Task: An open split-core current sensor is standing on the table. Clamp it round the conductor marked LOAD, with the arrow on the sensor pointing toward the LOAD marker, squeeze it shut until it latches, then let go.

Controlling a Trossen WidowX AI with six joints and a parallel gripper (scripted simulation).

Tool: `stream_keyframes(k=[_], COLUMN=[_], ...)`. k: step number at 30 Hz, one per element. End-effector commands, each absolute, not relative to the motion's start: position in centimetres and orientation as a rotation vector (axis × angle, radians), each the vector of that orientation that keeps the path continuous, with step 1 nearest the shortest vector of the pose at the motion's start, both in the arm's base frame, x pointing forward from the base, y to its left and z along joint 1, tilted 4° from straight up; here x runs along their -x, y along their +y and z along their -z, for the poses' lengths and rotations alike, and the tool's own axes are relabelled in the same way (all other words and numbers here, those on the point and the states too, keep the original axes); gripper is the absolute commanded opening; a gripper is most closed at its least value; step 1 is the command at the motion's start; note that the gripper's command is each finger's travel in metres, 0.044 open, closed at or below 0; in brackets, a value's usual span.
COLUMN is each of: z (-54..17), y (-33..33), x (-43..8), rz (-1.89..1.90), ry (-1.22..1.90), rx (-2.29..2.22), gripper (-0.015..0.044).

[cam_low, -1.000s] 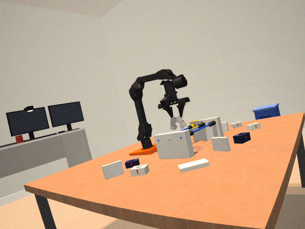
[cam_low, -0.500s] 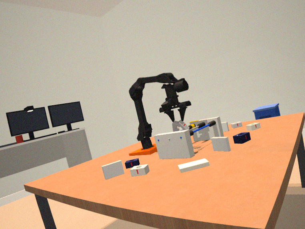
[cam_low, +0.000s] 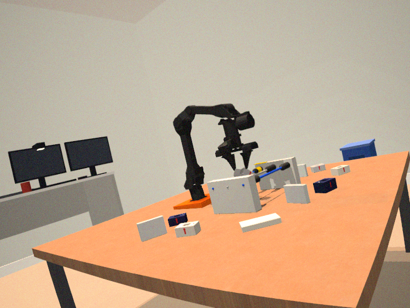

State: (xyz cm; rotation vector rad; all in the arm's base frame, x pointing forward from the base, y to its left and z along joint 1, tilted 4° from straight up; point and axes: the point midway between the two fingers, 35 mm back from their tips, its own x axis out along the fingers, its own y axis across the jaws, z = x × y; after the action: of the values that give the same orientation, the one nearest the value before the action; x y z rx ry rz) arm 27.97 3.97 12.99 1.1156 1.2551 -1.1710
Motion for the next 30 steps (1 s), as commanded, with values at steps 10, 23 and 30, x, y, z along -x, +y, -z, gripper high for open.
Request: stream_keyframes(k=[10,23,30], z=[-12.87,-12.87,-12.87], y=[3.97,3.97,3.97], x=[-27.91,-27.91,-27.91], rz=[1.173,1.173,1.173], ry=[1.257,1.257,1.257], rx=[-1.115,-1.115,-1.115], gripper=[0.0000,0.0000,0.0000])
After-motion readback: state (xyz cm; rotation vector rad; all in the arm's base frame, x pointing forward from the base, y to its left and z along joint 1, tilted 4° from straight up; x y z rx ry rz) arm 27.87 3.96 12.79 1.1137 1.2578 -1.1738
